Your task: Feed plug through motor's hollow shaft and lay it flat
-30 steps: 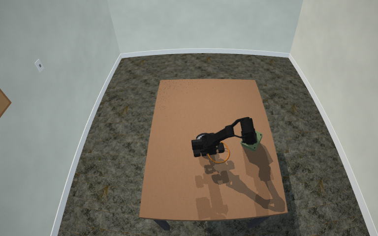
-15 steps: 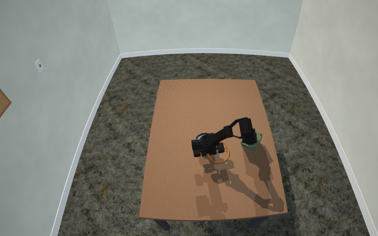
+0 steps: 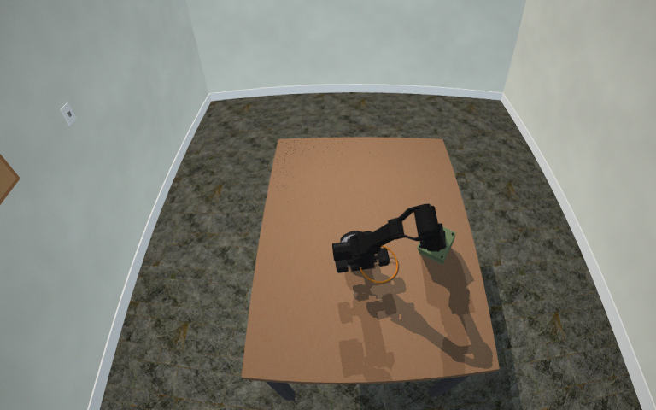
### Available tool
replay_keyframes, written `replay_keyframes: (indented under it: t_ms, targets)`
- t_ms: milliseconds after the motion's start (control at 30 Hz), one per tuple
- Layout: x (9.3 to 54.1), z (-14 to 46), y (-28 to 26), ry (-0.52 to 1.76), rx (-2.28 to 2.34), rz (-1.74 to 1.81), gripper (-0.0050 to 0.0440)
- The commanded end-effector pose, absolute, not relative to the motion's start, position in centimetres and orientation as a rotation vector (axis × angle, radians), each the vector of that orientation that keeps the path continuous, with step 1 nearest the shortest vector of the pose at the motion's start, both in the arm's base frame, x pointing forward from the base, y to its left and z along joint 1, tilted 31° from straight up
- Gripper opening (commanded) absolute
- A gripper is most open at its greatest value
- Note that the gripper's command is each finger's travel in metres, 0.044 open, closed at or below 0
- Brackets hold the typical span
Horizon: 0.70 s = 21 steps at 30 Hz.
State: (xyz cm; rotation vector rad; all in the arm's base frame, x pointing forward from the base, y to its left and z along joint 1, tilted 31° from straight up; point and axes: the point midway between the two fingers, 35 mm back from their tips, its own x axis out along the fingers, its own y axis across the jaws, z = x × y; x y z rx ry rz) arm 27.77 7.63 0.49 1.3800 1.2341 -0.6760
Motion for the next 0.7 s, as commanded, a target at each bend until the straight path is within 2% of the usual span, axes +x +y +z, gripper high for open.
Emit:
replay_keyframes:
  t_ms: [0,100,667]
  targets:
    - [27.78,0.51,7.63,1.234,1.380,-0.676,0.0020]
    - [27.78,0.51,7.63,1.234,1.380,-0.676,0.0000]
    - [28.15,0.57,6.71,1.235,1.377,-0.683,0.0000]
